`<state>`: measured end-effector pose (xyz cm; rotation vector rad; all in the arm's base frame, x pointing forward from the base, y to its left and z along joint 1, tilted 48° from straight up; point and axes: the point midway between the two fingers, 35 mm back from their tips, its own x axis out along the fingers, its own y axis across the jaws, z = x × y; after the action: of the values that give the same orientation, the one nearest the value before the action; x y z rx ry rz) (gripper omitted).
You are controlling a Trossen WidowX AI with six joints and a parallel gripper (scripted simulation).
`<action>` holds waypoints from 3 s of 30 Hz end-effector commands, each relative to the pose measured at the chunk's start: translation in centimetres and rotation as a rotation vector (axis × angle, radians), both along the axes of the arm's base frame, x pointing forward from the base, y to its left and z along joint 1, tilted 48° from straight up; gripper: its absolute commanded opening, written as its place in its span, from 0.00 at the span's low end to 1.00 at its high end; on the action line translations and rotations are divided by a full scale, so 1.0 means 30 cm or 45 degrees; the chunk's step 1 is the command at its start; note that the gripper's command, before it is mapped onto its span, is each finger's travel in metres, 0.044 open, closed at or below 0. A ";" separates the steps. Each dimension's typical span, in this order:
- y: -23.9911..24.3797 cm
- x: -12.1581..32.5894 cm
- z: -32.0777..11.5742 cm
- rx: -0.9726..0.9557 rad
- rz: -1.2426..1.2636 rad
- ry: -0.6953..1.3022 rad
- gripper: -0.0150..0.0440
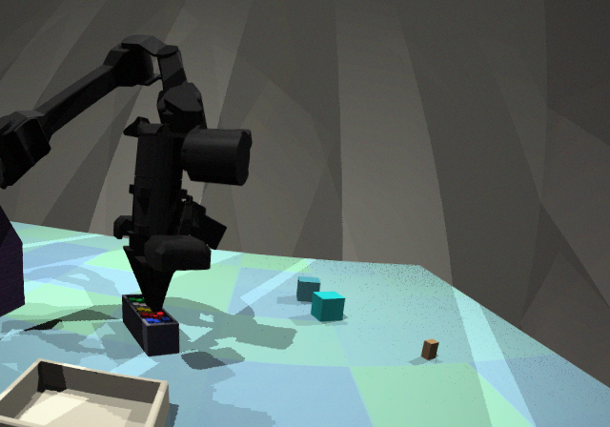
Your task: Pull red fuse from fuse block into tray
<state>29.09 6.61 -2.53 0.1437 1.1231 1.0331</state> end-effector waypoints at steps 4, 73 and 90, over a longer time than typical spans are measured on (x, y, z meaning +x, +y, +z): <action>0.007 -0.007 -0.005 0.006 -0.001 0.008 0.37; -0.008 -0.003 0.005 0.001 0.000 0.005 0.25; -0.029 -0.004 0.023 0.001 0.000 0.006 0.25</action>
<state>28.85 5.98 -1.98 0.1532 1.1291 1.0353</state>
